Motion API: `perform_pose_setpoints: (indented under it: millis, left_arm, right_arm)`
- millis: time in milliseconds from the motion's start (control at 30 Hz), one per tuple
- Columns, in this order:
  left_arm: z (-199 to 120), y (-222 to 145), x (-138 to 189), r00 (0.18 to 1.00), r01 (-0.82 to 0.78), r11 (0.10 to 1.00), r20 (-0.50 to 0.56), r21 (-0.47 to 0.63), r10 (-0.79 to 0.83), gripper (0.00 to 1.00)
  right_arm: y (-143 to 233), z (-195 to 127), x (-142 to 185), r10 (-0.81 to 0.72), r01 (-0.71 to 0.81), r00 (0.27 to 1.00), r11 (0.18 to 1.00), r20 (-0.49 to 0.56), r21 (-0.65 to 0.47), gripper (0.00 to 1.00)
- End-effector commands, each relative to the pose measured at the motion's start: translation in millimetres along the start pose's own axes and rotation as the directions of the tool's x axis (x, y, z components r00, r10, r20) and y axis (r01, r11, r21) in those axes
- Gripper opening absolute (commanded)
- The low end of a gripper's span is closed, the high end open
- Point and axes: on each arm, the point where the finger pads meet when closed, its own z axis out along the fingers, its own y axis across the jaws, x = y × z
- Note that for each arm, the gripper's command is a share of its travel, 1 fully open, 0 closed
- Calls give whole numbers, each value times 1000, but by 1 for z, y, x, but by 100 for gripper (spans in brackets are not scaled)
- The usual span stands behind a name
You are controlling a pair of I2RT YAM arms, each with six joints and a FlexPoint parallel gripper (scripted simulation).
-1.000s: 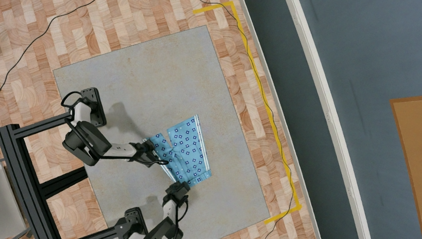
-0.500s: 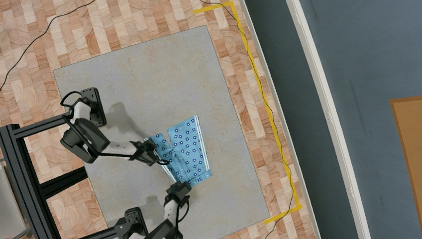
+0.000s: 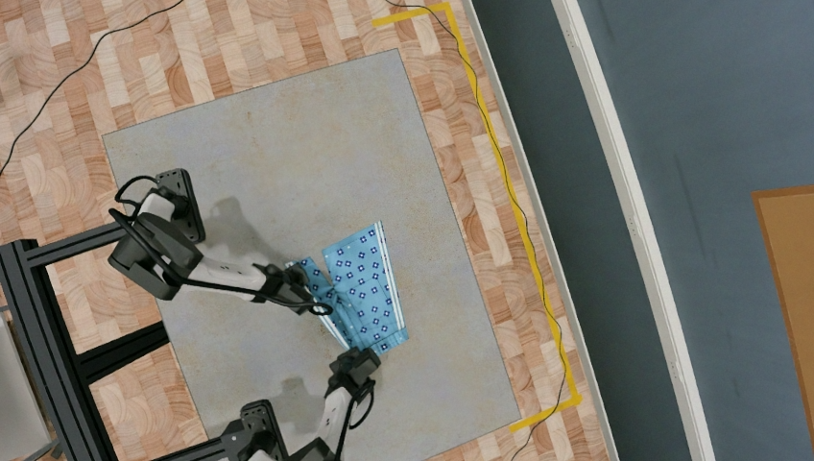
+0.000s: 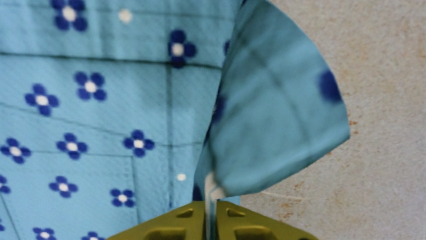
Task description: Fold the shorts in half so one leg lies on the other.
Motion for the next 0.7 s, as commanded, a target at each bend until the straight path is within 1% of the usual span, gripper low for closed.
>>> perform_pose_setpoints:
  millis: [0, 33, 67, 167, 233, 267, 333, 367, 433, 467, 533, 600, 633, 667]
  left_arm:
    - [-17, 6, -12, 1000, -15, 1000, 25, -21, 15, 0]
    - [-17, 6, -13, 1000, -15, 1000, 26, -21, 15, 0]
    - [-23, 17, -9, 999, -41, 999, 31, -34, 42, 0]
    - [-35, 31, -17, 996, -53, 997, 63, -60, 57, 0]
    - [-42, 40, -18, 995, -60, 995, 77, -74, 66, 0]
    - [-41, 39, -19, 996, -31, 997, 80, -70, 36, 0]
    - [-41, 39, -19, 996, -31, 997, 80, -70, 36, 0]
    - [-41, 38, -6, 995, -76, 995, 58, -65, 80, 0]
    - [-42, 39, -2, 996, -73, 995, 55, -63, 77, 0]
    - [-38, 34, 2, 997, -52, 997, 46, -55, 54, 0]
    - [-40, 38, -3, 997, -49, 997, 58, -64, 53, 0]
    - [-41, 35, -4, 996, -57, 996, 59, -63, 61, 0]
    - [-42, 37, -7, 996, -57, 996, 65, -66, 61, 0]
    - [-51, 54, -21, 990, -92, 990, 100, -104, 102, 0]
  right_arm:
    - [7, -9, -8, 27, -27, 999, 1000, 21, -8, 0]
    - [8, -9, -8, 27, -27, 999, 1000, 21, -9, 0]
    - [8, -9, -8, 27, -27, 999, 1000, 21, -9, 0]
    - [8, -9, -8, 27, -27, 999, 1000, 21, -9, 0]
    - [18, -17, -9, 46, -45, 999, 998, 19, -42, 0]
    - [18, -17, -9, 41, -40, 999, 998, 18, -42, 0]
    - [18, -17, -9, 41, -40, 999, 998, 18, -42, 0]
    - [14, -19, -11, 51, -50, 998, 998, 22, -38, 0]
    - [27, -26, -12, 62, -60, 998, 996, 19, -72, 0]
    - [30, -28, -12, 66, -64, 998, 995, 19, -81, 0]
    - [32, -32, -14, 74, -72, 997, 993, 20, -91, 0]
    - [34, -35, -15, 79, -76, 997, 992, 21, -99, 0]
    - [22, -27, -15, 61, -60, 998, 996, 23, -67, 0]
    - [19, -25, -15, 59, -58, 998, 997, 25, -58, 0]
